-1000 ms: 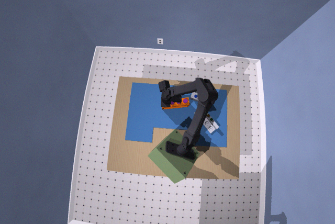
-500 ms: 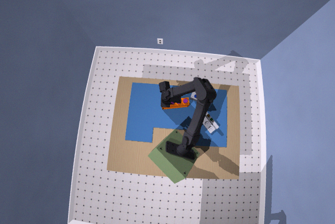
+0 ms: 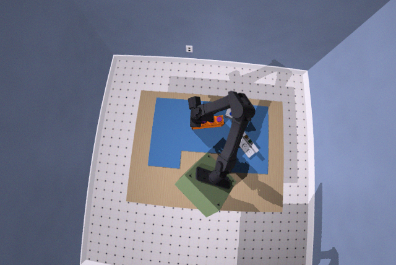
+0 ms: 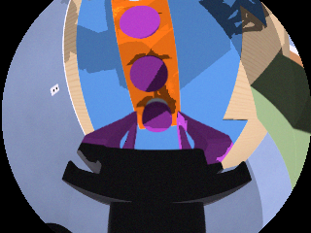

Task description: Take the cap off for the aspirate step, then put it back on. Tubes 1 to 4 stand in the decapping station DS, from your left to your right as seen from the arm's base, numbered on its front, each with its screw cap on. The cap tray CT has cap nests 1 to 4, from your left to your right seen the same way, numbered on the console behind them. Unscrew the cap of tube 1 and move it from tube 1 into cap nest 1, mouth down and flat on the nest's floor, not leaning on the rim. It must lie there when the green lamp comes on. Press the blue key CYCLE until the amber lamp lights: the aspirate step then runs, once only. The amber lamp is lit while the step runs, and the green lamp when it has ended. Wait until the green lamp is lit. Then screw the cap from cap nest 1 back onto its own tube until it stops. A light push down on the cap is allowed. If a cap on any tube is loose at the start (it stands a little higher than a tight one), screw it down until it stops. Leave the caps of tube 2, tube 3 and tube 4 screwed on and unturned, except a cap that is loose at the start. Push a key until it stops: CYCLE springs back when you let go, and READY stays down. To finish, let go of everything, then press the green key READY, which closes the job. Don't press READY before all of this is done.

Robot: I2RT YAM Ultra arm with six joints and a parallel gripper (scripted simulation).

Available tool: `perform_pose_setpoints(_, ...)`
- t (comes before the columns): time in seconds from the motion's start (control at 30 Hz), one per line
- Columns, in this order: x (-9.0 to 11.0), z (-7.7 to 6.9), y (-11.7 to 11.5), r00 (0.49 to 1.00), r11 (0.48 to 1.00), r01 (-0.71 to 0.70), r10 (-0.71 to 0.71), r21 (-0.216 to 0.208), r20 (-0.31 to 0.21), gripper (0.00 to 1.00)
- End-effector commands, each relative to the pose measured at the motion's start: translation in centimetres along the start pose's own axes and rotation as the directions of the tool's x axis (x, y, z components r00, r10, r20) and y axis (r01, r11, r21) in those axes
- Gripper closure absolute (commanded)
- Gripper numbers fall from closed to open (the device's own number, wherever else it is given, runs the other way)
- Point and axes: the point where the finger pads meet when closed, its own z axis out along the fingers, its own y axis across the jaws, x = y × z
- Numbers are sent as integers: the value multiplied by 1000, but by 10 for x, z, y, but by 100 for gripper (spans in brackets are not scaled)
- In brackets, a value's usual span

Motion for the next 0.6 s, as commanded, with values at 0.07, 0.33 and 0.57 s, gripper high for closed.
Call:
perform_pose_setpoints(0.07,2,-1,3,1000,1000,2,-2,-9,-4,51)
perform_pose_setpoints(0.33,2,1,3,1000,1000,2,-2,-9,-4,100)
perform_pose_setpoints(0.57,2,1,3,1000,1000,2,-2,-9,-4,100)
